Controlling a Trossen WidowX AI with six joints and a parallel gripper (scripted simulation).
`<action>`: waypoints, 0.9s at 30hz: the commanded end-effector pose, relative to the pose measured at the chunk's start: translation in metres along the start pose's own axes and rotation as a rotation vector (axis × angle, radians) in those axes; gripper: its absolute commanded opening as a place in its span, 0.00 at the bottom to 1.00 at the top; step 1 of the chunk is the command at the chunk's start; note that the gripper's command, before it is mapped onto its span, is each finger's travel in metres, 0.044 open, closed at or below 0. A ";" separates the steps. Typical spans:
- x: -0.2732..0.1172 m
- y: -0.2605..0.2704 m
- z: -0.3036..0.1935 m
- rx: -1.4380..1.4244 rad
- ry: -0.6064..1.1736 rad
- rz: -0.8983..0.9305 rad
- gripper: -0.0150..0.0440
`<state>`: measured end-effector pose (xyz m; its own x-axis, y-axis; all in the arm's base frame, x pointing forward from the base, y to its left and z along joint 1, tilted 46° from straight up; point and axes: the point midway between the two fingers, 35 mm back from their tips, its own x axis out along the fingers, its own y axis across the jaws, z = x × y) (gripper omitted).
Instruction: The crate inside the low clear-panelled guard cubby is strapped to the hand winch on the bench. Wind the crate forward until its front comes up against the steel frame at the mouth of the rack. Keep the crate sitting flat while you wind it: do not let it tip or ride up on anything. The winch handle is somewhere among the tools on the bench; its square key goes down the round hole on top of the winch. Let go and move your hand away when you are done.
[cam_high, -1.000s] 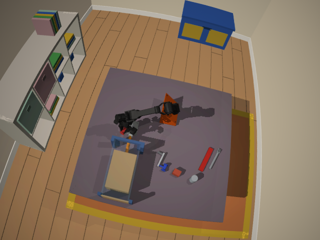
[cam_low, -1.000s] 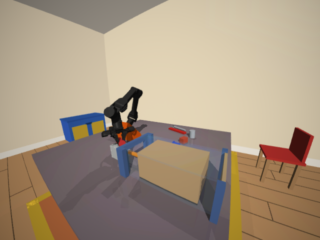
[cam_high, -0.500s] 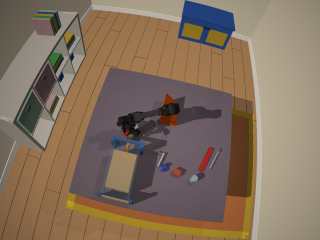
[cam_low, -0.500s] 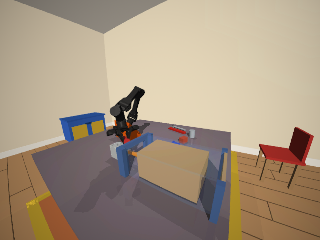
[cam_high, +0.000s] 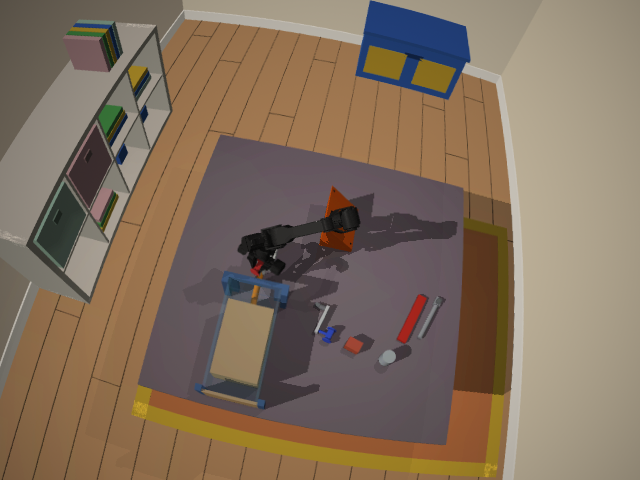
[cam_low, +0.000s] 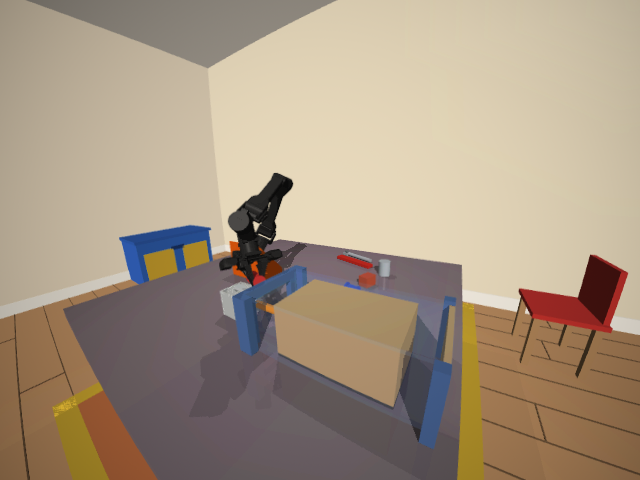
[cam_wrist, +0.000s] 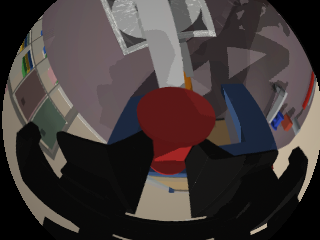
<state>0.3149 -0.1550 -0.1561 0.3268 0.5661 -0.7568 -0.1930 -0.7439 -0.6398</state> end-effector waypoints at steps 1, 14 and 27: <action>-0.001 -0.017 0.007 0.017 -0.012 -0.038 0.25; -0.005 -0.032 0.016 0.018 -0.013 -0.039 0.25; -0.011 -0.045 0.027 0.019 -0.014 -0.040 0.25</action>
<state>0.3030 -0.1269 -0.1288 0.3282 0.5799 -0.7456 -0.1852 -0.7345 -0.6528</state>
